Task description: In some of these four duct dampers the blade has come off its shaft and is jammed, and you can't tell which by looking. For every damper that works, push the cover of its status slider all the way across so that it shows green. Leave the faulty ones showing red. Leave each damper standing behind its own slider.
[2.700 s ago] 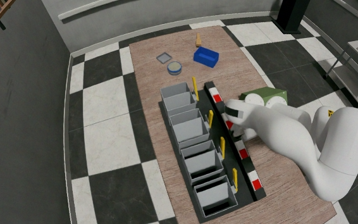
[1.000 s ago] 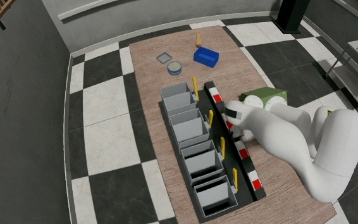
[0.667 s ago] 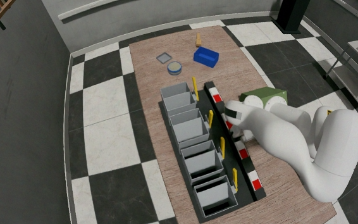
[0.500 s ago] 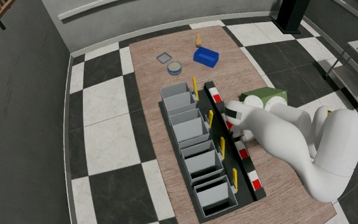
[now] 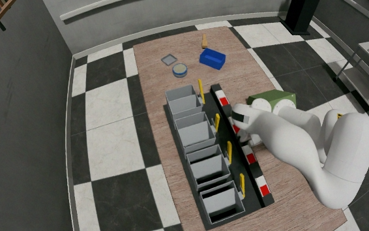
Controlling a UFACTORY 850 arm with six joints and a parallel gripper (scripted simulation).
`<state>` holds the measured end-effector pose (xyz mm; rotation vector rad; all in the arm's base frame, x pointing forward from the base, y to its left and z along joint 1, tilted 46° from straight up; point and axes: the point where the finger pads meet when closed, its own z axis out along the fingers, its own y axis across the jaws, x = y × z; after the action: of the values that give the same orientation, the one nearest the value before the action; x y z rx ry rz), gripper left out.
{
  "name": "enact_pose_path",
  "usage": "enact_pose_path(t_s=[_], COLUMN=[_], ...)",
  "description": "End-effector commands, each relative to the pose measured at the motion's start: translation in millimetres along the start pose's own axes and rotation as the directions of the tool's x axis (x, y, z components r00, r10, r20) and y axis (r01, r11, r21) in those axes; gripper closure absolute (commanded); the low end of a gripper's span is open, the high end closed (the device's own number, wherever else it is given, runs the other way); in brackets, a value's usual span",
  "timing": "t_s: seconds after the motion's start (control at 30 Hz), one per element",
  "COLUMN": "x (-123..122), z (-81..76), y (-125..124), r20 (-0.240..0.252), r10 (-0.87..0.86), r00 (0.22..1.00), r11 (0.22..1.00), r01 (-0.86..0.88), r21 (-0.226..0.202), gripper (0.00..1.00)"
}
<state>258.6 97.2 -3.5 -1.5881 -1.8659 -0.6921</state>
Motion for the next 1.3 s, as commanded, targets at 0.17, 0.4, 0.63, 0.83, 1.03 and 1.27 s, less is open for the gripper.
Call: enact_pose_path(t_s=[0.17,0.4,0.63,0.83,1.03,1.27], x=[1,2,5,6,9,12], z=[-0.3,-0.3,-0.3,-0.3,-0.3,-0.3], y=[1,1,1,1,1,1], r20=[0.001,0.001,0.001,0.001,0.001,0.001], r10=[0.000,0.000,0.000,0.000,0.000,0.000], r00=[1.000,1.000,1.000,1.000,1.000,1.000], r11=[1.000,1.000,1.000,1.000,1.000,1.000], r01=[0.000,0.000,0.000,0.000,0.000,0.000], r21=[-0.001,-0.001,-0.001,-0.001,-0.001,-0.001], gripper=[1.00,1.00,1.00,1.00,1.00,1.00])
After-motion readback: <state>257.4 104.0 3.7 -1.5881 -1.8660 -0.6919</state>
